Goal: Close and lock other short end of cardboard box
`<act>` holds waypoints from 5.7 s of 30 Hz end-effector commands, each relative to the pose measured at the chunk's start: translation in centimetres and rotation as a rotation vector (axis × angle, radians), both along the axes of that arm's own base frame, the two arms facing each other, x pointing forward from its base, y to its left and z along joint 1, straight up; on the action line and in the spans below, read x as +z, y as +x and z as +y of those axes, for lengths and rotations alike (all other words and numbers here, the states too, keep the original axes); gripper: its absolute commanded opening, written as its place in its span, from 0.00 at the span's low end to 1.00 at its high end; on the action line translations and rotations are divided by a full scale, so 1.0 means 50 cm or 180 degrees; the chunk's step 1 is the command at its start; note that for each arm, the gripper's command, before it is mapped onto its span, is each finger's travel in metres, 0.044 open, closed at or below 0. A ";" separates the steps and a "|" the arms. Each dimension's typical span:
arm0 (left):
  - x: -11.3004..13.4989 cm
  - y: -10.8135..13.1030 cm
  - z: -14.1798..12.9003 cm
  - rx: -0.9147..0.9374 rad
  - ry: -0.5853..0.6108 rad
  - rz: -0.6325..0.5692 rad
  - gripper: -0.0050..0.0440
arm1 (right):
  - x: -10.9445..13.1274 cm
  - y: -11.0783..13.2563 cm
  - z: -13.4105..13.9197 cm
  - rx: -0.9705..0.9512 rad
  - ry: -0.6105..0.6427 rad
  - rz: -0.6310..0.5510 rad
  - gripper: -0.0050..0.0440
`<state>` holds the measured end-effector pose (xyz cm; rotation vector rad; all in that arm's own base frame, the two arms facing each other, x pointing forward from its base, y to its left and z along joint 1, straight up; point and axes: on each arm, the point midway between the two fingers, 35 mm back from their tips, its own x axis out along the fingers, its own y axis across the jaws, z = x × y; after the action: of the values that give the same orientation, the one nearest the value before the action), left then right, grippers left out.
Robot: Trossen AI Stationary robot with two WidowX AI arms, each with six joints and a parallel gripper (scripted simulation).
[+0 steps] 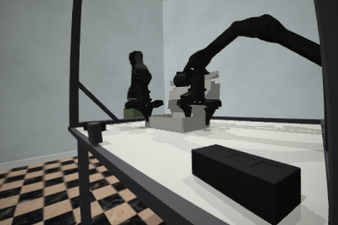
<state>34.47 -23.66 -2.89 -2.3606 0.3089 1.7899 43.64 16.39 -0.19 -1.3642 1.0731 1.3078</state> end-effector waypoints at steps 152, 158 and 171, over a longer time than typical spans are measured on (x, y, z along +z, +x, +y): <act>0.130 0.003 -0.007 -0.0017 -0.0062 -0.0023 0.23 | 0.171 -0.150 0.096 -0.0014 0.0000 0.0043 0.10; 0.130 0.003 -0.007 -0.0017 -0.0062 -0.0023 0.23 | 0.171 -0.150 0.096 -0.0014 0.0000 0.0043 0.10; 0.128 0.003 -0.006 -0.0010 -0.0047 -0.0025 0.23 | 0.170 -0.150 0.096 0.0003 0.0001 0.0053 0.10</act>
<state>34.23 -23.68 2.32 -2.3407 0.3103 1.8097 35.90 21.05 7.33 -1.3533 1.1112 1.3361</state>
